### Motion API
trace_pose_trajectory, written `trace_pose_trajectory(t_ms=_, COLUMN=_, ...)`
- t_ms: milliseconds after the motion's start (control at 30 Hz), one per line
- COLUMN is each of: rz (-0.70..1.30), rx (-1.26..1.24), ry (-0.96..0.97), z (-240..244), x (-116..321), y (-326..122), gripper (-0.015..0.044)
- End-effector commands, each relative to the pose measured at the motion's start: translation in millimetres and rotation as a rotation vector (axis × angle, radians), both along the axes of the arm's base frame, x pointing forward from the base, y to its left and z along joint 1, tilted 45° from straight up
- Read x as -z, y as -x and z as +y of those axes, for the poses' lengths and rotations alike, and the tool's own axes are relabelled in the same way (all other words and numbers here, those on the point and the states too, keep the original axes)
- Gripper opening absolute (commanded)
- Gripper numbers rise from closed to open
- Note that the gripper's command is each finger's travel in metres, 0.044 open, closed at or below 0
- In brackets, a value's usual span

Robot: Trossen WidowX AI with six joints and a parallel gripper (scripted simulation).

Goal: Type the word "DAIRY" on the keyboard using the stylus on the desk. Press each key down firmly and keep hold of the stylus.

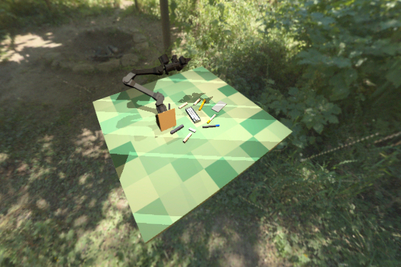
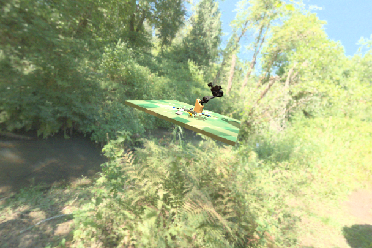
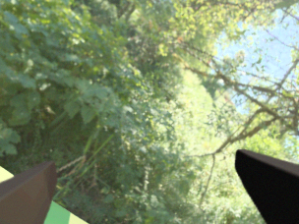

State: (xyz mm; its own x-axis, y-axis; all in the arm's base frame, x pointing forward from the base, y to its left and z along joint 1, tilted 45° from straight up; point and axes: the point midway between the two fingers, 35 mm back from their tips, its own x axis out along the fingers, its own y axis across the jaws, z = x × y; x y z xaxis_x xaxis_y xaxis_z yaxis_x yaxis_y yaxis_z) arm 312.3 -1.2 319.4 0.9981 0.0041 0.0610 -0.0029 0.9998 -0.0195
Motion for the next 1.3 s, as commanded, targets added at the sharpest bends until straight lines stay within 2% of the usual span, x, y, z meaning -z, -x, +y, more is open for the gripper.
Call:
trace_pose_trajectory(t_ms=0, rz=0.010, rx=-0.004, ry=0.001, z=1, x=2, y=-1, gripper=0.0414)
trace_pose_trajectory(t_ms=233, rz=0.395, rx=-0.172, ry=-0.012, z=24, x=100, y=-35, gripper=0.0230)
trace_pose_trajectory(t_ms=433, rz=0.747, rx=-0.318, ry=-0.059, z=41, x=192, y=-29, gripper=0.0072)
trace_pose_trajectory(t_ms=533, rz=0.881, rx=-0.377, ry=-0.104, z=49, x=224, y=-21, gripper=0.0000)
trace_pose_trajectory(t_ms=733, rz=1.269, rx=-0.537, ry=-0.324, z=76, x=296, y=17, gripper=0.0000)
trace_pose_trajectory(t_ms=900, rz=1.554, rx=-0.625, ry=-0.558, z=95, x=332, y=54, gripper=0.0000)
trace_pose_trajectory(t_ms=1267, rz=1.589, rx=-0.634, ry=-0.593, z=97, x=336, y=59, gripper=0.0000)
